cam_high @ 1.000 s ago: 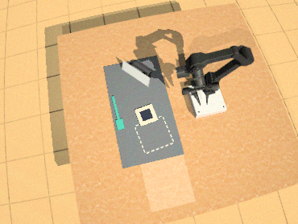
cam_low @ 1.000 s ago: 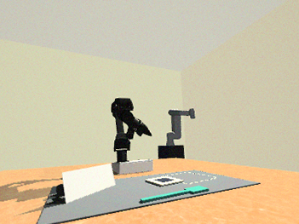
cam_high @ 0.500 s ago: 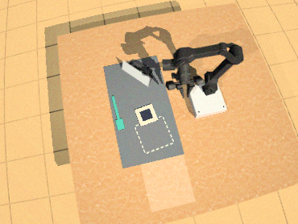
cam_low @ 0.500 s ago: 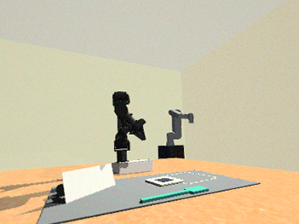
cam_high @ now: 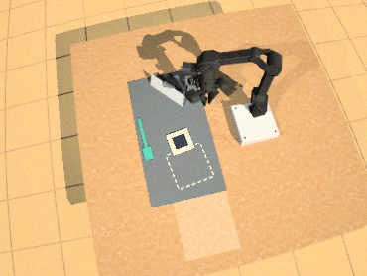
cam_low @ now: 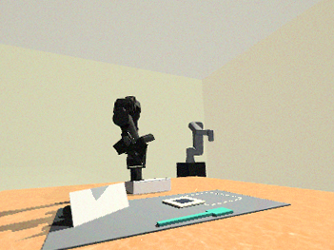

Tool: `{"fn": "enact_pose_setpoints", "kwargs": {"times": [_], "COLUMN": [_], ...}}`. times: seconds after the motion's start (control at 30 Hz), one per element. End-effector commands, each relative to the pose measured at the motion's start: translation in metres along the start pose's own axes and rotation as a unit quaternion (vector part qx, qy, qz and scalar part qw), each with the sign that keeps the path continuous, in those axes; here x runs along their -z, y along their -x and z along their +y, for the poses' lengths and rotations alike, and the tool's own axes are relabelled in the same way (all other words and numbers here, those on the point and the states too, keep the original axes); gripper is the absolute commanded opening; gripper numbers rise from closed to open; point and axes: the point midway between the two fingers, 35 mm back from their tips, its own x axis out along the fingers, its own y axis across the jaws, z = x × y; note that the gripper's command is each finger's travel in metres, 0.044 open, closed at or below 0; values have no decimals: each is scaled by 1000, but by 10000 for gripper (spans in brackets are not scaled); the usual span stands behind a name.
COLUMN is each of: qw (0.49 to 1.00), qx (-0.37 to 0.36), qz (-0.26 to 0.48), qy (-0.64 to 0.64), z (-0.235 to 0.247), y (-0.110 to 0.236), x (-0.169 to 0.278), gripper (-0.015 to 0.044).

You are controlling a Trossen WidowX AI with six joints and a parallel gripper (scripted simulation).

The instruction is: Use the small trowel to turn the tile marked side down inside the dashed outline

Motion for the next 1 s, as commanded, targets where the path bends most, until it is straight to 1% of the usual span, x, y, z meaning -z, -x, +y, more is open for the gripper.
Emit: {"fn": "enact_pose_setpoints", "kwargs": {"times": [0.0, 0.37, 0.43, 0.97], "qw": [998, 973, 969, 968], "qx": [19, 107, 119, 120], "qz": [-36, -133, -141, -142], "qy": [39, 155, 166, 168], "z": [1, -7, -10, 4], "y": [0, 7, 7, -4], "x": [-31, -133, -144, -144], "gripper": [100, 100, 100, 100]}}
